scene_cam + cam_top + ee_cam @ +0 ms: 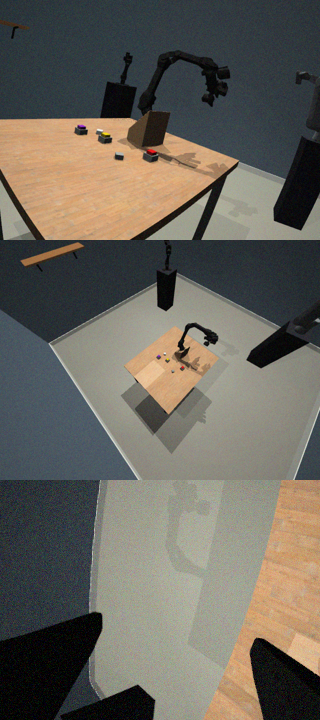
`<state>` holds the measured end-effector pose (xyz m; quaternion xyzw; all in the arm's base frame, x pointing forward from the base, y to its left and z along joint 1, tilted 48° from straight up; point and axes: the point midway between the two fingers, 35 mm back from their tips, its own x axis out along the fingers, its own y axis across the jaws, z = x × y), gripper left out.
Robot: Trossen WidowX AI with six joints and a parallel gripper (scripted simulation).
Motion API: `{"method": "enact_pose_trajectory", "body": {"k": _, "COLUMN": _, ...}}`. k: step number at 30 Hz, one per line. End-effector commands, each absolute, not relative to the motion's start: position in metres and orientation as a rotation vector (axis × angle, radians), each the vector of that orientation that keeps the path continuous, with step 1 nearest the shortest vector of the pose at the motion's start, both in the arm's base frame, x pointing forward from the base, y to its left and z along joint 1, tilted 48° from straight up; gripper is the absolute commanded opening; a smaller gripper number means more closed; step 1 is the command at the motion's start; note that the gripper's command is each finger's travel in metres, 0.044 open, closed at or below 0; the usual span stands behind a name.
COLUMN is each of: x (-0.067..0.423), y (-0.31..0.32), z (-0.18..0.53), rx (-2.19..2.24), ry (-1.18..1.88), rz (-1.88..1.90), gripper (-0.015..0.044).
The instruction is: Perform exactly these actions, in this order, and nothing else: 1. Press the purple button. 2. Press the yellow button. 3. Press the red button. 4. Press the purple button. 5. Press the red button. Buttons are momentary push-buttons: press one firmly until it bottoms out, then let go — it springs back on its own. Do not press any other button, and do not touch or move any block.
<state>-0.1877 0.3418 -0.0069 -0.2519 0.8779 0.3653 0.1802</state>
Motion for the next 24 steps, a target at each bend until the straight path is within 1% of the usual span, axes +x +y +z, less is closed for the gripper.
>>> {"method": "enact_pose_trajectory", "body": {"k": 1, "x": -0.184, "y": 0.343, "z": -0.007, "rx": -0.707, "ry": 2.473, "rz": 1.031, "gripper": 0.0400}}
{"method": "enact_pose_trajectory", "body": {"k": 2, "x": -0.174, "y": 0.347, "z": -0.007, "rx": -0.692, "ry": 2.451, "rz": 1.028, "gripper": 0.0400}}
{"method": "enact_pose_trajectory", "body": {"k": 6, "x": -0.098, "y": 0.363, "z": -0.007, "rx": -0.600, "ry": 2.296, "rz": 0.981, "gripper": 0.0400}}
{"method": "enact_pose_trajectory", "body": {"k": 12, "x": 0.006, "y": 0.361, "z": -0.004, "rx": -0.508, "ry": 2.107, "rz": 0.863, "gripper": 0.0400}}
{"method": "enact_pose_trajectory", "body": {"k": 18, "x": 0.110, "y": 0.330, "z": 0.004, "rx": -0.448, "ry": 1.938, "rz": 0.691, "gripper": 0.0400}}
{"method": "enact_pose_trajectory", "body": {"k": 24, "x": 0.199, "y": 0.272, "z": 0.017, "rx": -0.416, "ry": 1.801, "rz": 0.483, "gripper": 0.0400}}
